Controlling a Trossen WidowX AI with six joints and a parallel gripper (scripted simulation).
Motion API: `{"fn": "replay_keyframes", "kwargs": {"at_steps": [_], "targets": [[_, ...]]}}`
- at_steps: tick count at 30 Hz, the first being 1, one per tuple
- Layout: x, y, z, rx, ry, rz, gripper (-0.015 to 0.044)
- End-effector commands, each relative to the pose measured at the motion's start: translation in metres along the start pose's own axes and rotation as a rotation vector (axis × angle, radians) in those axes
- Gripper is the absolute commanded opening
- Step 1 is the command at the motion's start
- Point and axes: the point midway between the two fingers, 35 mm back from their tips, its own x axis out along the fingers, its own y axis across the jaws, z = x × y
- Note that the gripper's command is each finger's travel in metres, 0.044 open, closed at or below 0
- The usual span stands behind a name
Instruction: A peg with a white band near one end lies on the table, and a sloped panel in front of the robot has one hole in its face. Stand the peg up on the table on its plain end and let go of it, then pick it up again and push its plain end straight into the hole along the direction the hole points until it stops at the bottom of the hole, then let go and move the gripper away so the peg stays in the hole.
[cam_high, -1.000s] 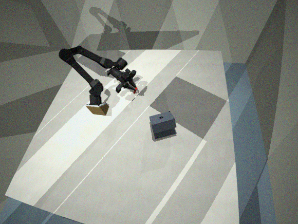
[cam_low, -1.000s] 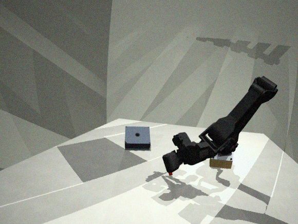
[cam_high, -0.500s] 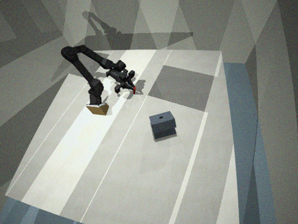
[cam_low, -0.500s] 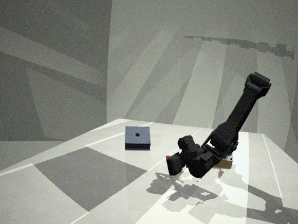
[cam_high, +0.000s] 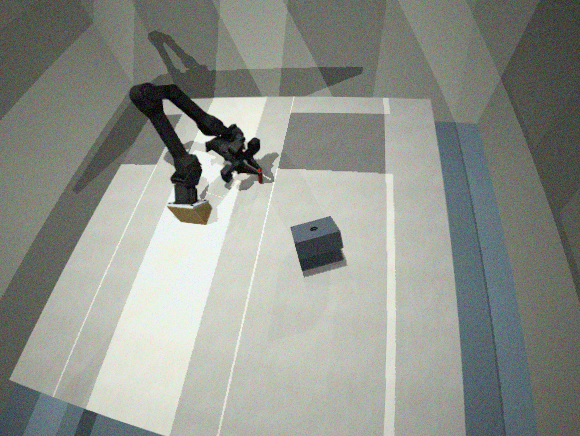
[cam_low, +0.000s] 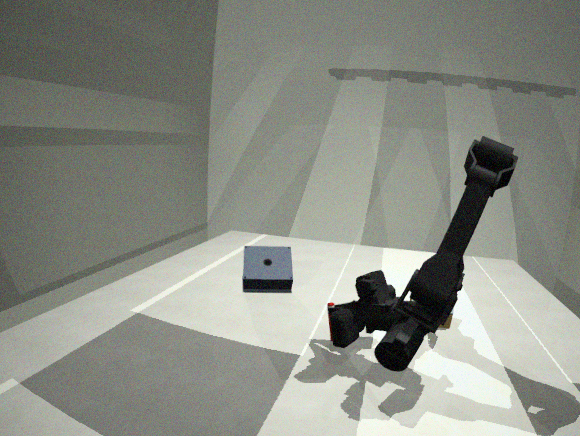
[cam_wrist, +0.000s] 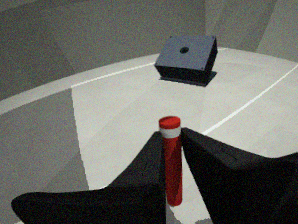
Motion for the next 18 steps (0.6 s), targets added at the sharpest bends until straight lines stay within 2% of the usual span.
{"fn": "replay_keyframes", "kwargs": {"at_steps": [1, 18], "targets": [[-0.0028, 0.0025, -0.0004, 0.006, -0.037, 0.004, 0.0049], [-0.0042, 0.0016, -0.0031, 0.002, -0.035, 0.004, 0.0049]]}}
